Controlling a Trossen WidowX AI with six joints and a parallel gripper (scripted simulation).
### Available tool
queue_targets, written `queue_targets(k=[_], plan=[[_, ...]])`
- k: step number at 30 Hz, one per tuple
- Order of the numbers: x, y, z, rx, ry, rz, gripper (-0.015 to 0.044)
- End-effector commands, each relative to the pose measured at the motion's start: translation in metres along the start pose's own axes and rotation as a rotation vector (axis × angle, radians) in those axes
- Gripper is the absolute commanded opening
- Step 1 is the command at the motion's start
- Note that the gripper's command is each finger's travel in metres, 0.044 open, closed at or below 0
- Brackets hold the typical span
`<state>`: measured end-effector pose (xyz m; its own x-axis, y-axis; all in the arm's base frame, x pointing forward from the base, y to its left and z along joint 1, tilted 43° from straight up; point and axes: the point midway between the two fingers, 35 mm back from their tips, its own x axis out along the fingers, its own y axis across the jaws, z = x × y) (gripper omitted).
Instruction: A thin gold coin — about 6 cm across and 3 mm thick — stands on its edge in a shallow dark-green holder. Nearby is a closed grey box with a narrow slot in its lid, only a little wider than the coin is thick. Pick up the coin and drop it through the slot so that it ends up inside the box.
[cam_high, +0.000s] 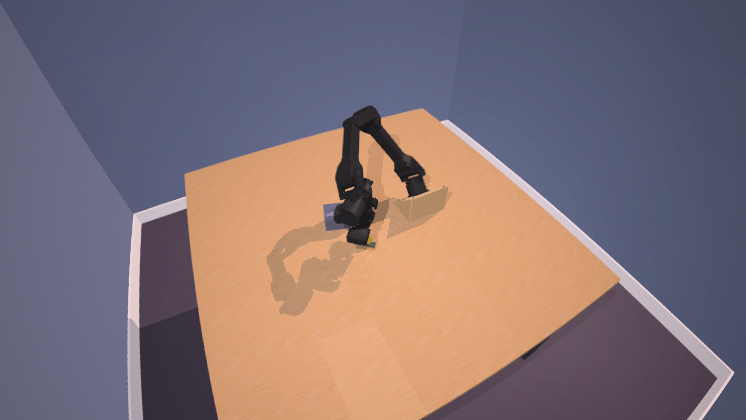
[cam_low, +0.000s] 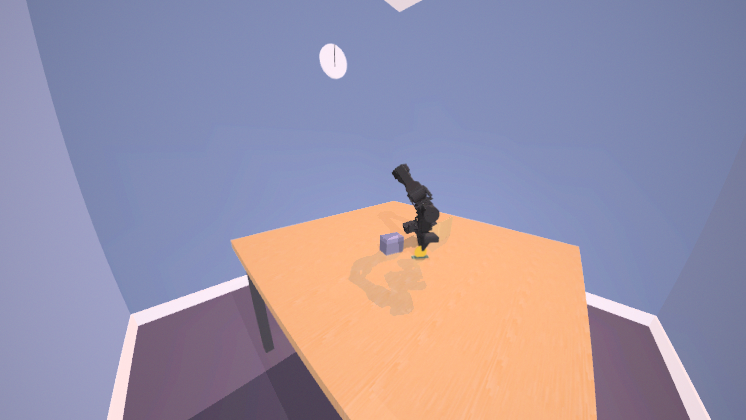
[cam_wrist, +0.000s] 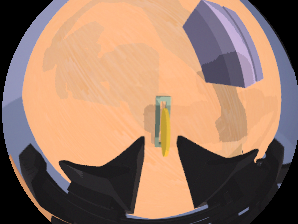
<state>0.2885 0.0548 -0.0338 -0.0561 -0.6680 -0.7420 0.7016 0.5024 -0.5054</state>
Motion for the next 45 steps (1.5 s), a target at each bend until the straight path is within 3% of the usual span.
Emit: queue_targets(k=[1,19,24,28,45], plan=[[0.010,-0.003,0.000,-0.005,0.000,-0.012,0.0161],[0.034,-0.006,-0.001,-0.004,-0.001,-0.014,0.0161],[0.034,-0.006,-0.001,-0.004,-0.001,-0.014,0.0029],[0.034,-0.006,-0.001,-0.004,-0.001,-0.014,0.0003],[0.016,-0.002,0.000,-0.005,0.000,-0.012,0.0000]])
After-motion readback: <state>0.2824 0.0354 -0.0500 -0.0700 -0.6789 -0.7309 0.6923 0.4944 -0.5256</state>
